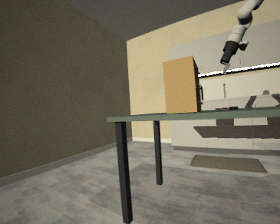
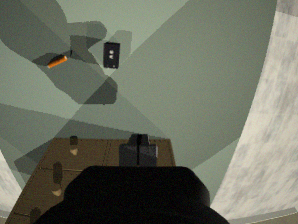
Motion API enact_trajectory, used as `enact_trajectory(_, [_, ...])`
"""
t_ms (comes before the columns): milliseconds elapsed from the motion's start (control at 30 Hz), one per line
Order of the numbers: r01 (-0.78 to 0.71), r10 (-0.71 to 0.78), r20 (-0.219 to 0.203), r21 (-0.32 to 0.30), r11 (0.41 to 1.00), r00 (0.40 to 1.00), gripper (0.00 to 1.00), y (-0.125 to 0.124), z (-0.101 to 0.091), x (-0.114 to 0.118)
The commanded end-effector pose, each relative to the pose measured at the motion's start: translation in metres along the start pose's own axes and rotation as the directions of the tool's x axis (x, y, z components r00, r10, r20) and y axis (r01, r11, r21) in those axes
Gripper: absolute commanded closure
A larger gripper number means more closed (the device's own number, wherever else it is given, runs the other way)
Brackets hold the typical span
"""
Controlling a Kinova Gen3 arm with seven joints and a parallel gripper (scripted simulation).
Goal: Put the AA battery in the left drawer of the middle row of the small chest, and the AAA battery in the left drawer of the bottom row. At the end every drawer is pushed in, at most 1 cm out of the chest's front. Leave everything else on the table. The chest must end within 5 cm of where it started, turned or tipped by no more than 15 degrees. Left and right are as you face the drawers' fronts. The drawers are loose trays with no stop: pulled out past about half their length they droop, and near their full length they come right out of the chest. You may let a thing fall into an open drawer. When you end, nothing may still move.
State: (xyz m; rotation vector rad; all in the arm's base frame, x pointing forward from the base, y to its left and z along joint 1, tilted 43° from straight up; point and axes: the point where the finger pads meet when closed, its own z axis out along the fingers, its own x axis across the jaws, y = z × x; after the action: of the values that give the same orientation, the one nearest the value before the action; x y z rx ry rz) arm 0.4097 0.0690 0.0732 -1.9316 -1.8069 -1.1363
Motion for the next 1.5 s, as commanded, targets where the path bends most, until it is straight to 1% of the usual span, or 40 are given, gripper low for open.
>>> enact_trajectory(0, [0.007, -0.007, 0.009, 0.008, 1.000, 1.000, 1.00, 0.006, -0.004, -0.002])
enact_trajectory(267, [0.006, -0.007, 0.010, 0.076, 0.997, 1.000, 1.00, 0.005, -0.015, -0.002])
enact_trajectory(333, [0.006, -0.007, 0.010, 0.076, 0.997, 1.000, 1.00, 0.005, -0.015, -0.002])
enact_trajectory(833, [0.004, -0.007, 0.009, 0.214, 0.977, 1.000, 1.00, 0.003, -0.037, -0.002])
enact_trajectory(900, [0.004, -0.007, 0.009, 0.214, 0.977, 1.000, 1.00, 0.003, -0.037, -0.002])
enact_trajectory(1400, [0.003, -0.007, 0.009, 0.342, 0.940, 1.000, 1.00, 0.001, -0.057, -0.001])
enact_trajectory(1467, [0.003, -0.007, 0.009, 0.342, 0.940, 1.000, 1.00, 0.001, -0.057, -0.001])
